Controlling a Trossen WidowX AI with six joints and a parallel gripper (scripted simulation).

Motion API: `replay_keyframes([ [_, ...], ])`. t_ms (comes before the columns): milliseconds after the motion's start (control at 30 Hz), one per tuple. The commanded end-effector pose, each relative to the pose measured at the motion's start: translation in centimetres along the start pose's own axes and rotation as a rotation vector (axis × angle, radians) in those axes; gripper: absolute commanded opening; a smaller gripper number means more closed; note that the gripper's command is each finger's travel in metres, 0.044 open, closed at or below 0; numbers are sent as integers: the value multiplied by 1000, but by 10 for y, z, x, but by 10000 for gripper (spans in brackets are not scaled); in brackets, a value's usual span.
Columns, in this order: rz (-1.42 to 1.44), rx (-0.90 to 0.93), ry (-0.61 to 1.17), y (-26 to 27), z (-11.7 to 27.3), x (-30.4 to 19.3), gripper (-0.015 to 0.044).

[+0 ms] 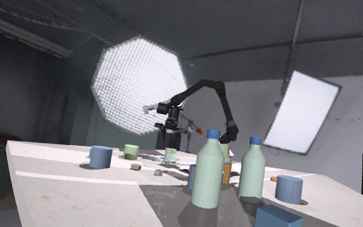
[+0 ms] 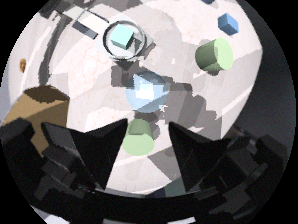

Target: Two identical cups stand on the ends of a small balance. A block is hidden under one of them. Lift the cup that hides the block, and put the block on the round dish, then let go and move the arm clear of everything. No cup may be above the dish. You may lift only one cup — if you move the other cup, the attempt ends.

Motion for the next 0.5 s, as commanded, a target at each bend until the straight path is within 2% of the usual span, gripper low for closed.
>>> replay_keyframes([
  [0, -116, 4, -3, 2, 0, 9, 260],
  [467, -598, 16, -4, 10, 0, 42, 260],
])
Point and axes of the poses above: the point midway between the two fingers, 35 mm back from their tips, its own z axis back along the fingers, its own y axis across the jaws, x = y × z, the point moved 5 cm from there along z, back along the fingers
